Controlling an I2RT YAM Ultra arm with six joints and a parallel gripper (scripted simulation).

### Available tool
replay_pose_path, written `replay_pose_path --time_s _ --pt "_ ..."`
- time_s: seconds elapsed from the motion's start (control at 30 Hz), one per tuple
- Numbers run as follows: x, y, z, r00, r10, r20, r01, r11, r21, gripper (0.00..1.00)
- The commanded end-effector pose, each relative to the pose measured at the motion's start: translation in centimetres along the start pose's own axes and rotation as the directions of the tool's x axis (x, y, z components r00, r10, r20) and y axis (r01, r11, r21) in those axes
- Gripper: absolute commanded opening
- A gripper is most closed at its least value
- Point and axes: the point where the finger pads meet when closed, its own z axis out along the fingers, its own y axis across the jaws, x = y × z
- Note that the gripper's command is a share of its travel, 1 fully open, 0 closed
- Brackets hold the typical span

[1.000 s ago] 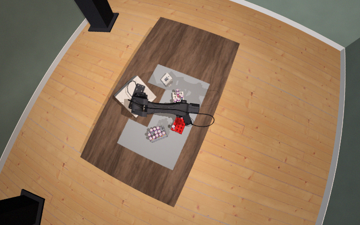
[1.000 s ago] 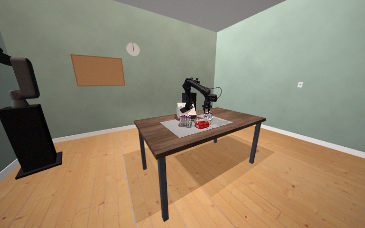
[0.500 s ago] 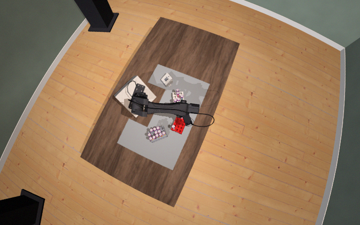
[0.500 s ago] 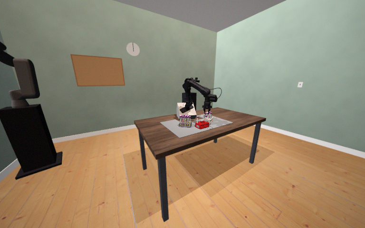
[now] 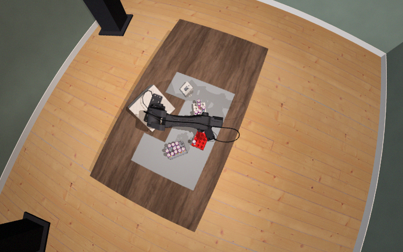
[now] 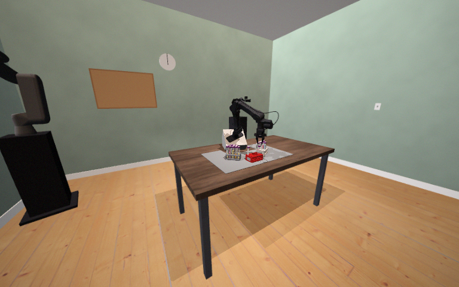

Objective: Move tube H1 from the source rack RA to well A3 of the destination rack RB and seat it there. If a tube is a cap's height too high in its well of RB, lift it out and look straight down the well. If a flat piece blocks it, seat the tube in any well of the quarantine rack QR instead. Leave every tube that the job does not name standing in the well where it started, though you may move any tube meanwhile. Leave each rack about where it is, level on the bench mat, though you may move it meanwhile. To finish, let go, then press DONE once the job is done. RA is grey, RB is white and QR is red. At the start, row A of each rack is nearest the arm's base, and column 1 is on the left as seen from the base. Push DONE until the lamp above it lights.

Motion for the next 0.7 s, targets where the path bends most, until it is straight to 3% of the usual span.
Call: replay_pose_path --time_s 0.0,0.13,0.2,0.33,0.43,0.6,0.63,0.67 --pt "-0.8 0.2 -0.9 1.000 0.011 0.026 -0.010 0.999 -0.038 0.30" --pt "-0.3 -0.2 -0.3 1.000 0.005 0.017 -0.005 1.000 -0.023 0.30" --pt "-0.9 0.4 -0.9 1.000 0.012 0.028 -0.011 0.999 -0.048 0.30" --pt "-0.4 -0.2 -0.1 1.000 0.006 0.019 -0.006 1.000 -0.024 0.30" --pt "-0.7 0.2 -0.4 1.000 0.010 0.025 -0.009 0.999 -0.040 0.30" --pt "-0.4 -0.3 0.2 1.000 0.007 0.018 -0.007 1.000 -0.021 0.30" --pt "-1.0 0.9 -0.9 0.999 0.008 0.032 -0.006 0.998 -0.063 0.30" --pt "-1.0 1.0 -0.9 0.999 0.010 0.034 -0.007 0.998 -0.065 0.30"
